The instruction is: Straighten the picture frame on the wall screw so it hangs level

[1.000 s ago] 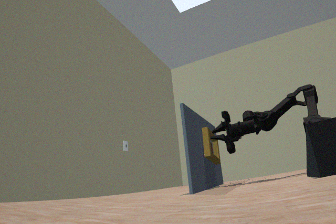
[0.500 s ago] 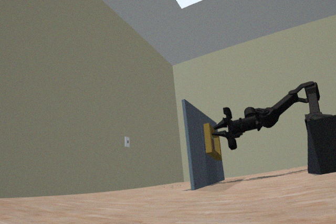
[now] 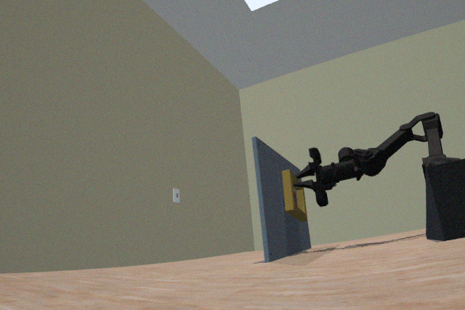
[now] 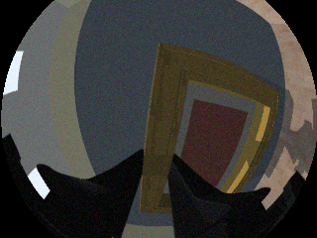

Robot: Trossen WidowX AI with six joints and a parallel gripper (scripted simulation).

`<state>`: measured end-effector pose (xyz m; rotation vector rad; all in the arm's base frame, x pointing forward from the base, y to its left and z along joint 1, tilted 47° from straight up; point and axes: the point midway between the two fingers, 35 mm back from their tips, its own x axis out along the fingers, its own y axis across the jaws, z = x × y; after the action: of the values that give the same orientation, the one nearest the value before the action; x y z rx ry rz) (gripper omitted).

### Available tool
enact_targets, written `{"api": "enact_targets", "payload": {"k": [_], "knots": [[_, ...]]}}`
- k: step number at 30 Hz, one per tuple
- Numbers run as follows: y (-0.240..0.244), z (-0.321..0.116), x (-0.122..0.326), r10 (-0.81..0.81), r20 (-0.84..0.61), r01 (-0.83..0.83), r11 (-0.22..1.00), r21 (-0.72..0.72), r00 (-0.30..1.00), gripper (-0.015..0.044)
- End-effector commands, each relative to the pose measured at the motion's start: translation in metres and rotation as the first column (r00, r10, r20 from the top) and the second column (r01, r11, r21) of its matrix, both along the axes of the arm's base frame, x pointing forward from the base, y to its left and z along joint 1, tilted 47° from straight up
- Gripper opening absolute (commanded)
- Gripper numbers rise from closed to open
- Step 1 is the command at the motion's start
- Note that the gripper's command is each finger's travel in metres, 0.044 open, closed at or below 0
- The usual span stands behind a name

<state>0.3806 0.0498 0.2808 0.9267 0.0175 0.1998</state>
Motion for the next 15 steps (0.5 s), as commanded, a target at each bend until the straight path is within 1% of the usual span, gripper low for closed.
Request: {"api": "enact_targets", "payload": {"k": [1,15], "knots": [[0.0022,0.0010,-0.0004,0.007,0.006,-0.007,1.000,-0.001,1.000,0.0000],[0.0007,-0.0005,0.0001,0.007,0.006,-0.007,1.000,-0.002,1.000,0.0000]]}}
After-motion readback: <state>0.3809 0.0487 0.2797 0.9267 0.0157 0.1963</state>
